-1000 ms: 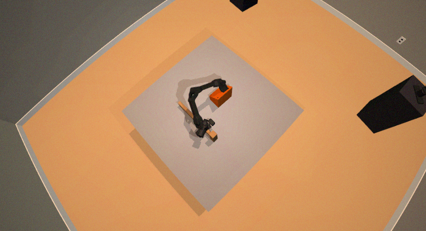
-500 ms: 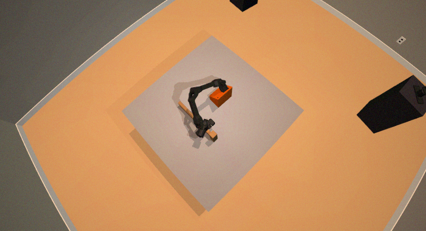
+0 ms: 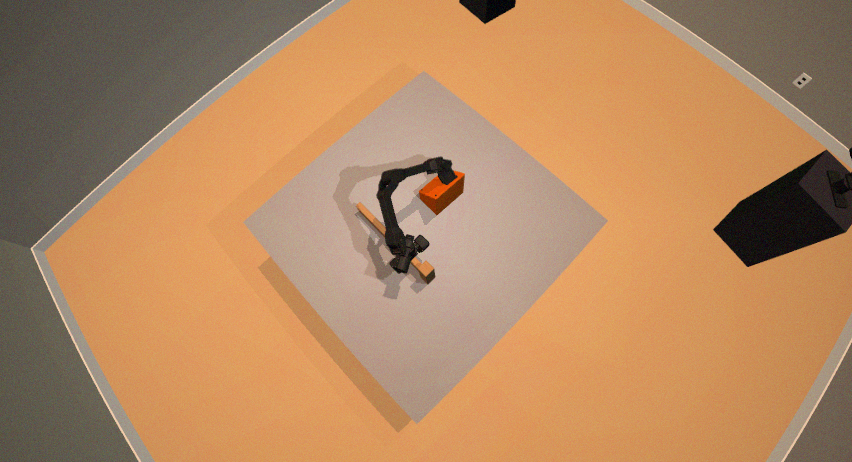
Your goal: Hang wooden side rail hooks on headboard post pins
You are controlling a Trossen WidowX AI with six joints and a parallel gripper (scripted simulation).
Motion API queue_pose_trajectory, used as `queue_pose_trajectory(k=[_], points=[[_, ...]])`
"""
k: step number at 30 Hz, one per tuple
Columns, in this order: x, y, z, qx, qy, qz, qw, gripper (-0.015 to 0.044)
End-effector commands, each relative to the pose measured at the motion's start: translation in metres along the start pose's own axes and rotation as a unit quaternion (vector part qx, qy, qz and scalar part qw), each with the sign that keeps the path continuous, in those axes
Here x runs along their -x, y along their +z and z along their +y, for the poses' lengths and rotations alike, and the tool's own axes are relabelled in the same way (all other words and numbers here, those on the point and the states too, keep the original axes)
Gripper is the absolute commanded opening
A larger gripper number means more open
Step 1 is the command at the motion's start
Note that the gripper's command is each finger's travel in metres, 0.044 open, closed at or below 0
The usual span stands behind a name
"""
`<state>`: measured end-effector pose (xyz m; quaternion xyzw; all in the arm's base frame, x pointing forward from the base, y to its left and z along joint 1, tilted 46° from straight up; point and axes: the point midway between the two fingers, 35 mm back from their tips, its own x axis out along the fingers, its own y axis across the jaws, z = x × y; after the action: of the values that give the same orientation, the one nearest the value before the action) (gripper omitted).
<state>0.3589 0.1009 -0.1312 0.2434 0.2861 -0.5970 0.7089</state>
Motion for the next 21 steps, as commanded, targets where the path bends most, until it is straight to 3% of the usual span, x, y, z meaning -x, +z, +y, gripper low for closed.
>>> queue_pose_trajectory(k=[1,5,21], points=[[-0.001,0.007,-0.001,-0.003,-0.006,0.001,1.000,0.0440],[-0.001,0.031,-0.002,-0.002,-0.007,0.000,1.000,0.0440],[-0.002,0.028,-0.002,-0.004,-0.009,0.001,1.000,0.0440]])
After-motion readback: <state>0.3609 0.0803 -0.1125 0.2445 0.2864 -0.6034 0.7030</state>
